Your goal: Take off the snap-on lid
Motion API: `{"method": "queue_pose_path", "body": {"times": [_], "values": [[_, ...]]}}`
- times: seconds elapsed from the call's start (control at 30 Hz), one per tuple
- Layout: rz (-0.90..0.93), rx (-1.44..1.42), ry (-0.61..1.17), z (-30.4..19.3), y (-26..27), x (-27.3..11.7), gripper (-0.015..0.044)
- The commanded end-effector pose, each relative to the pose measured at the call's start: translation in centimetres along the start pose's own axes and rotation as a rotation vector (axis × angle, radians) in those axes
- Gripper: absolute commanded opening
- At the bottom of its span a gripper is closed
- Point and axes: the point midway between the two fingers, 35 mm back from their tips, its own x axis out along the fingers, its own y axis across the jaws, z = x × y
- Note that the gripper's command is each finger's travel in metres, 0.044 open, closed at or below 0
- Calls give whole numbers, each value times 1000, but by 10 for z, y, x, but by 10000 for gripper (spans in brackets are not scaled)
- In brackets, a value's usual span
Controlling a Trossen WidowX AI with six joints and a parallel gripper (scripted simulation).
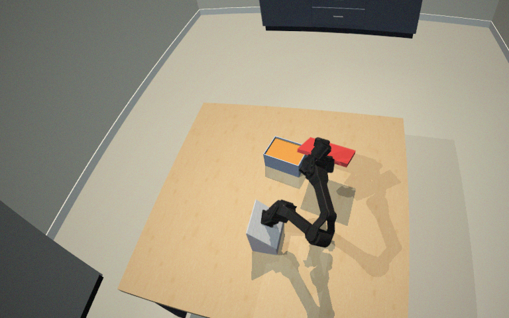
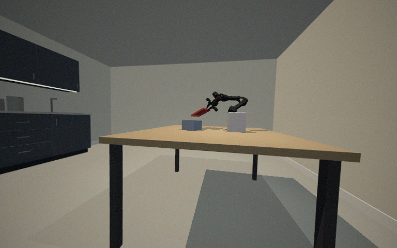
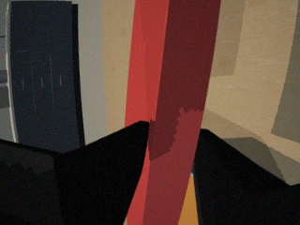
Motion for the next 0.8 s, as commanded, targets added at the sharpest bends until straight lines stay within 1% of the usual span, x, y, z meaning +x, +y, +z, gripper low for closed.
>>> {"method": "queue_pose_path", "body": {"times": [0.0,0.77], "values": [[18,11,4,12,5,-3,0],[19,11,3,58,3,-5,0]]}}
